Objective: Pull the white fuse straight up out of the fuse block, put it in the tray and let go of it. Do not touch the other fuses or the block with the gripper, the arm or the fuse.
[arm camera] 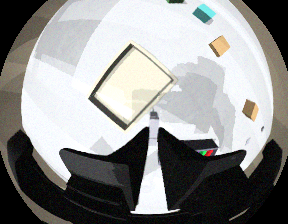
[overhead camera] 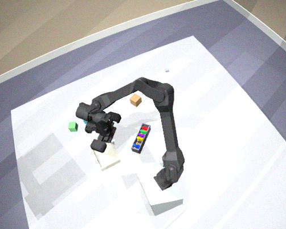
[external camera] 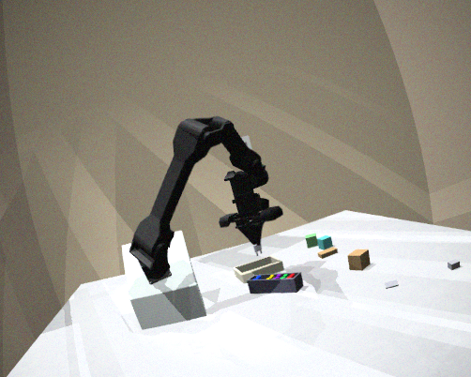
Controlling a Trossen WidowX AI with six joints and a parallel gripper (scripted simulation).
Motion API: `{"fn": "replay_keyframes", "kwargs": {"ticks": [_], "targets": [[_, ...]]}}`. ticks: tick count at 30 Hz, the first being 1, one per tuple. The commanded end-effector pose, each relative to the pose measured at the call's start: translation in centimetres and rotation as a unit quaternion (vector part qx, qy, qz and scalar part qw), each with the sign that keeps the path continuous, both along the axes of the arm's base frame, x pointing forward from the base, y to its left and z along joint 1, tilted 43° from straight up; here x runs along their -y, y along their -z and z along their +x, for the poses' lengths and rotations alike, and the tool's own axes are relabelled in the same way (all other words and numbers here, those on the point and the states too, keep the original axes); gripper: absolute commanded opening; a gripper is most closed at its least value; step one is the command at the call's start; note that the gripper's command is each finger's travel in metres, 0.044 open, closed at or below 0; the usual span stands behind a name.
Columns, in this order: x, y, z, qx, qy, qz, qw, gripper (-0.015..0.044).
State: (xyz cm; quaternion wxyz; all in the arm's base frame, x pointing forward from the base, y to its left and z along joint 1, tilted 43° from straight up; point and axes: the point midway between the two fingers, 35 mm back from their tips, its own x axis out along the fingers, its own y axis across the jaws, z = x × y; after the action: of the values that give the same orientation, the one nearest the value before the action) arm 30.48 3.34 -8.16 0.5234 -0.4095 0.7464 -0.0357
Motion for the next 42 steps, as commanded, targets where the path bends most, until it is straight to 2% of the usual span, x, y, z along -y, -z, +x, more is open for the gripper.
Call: {"fn": "replay_keyframes", "kwargs": {"ticks": [1,11,42], "targets": [[-1.5,1.7,0.1,-0.003,0.003,0.000,1.000,0.0000],[-3.4,3.8,0.2,-0.003,0.003,-0.002,1.000,0.0000],[-0.8,6.8,-0.4,-0.003,0.003,-0.003,1.000,0.0000]]}}
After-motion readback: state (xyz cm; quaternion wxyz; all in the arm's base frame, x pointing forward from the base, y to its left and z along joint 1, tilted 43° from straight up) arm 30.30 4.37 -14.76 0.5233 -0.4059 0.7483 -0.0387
